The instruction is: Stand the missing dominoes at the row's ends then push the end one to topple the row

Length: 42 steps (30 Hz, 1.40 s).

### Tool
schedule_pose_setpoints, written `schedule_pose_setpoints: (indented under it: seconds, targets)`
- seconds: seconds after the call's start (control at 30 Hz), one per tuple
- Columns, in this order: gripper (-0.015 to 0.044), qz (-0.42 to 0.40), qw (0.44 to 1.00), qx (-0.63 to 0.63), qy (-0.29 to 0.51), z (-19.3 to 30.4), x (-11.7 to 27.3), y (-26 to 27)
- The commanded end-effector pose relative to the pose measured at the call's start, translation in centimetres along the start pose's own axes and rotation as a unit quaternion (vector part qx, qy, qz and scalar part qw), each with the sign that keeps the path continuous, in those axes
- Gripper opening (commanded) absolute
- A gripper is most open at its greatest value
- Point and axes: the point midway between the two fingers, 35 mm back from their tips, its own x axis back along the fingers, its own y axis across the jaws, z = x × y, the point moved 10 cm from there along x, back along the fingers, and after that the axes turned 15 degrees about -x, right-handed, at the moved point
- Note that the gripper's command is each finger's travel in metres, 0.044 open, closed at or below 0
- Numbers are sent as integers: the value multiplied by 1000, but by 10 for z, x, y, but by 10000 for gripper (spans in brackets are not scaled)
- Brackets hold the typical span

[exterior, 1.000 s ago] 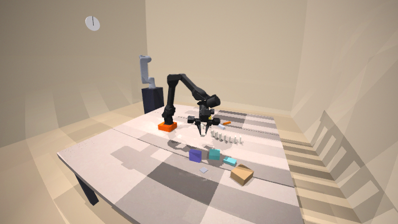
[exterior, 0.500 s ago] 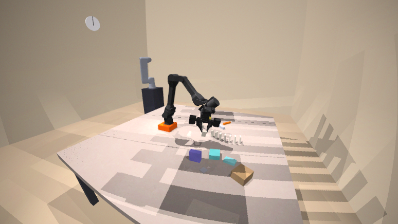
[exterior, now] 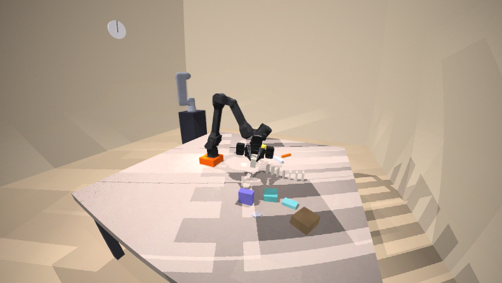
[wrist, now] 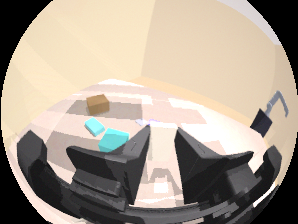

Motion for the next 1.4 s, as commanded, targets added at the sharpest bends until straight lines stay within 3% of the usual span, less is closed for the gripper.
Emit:
schedule_pose_setpoints:
  seconds: [0.0, 0.3, 0.93, 1.37]
  targets:
    - [107, 9, 999, -12, -34, 5, 10, -10]
    - [107, 32, 994, -50, -93, 11, 31, -32]
    - [107, 32, 994, -50, -94, 11, 32, -33]
    - [107, 32, 994, -51, -94, 45, 24, -32]
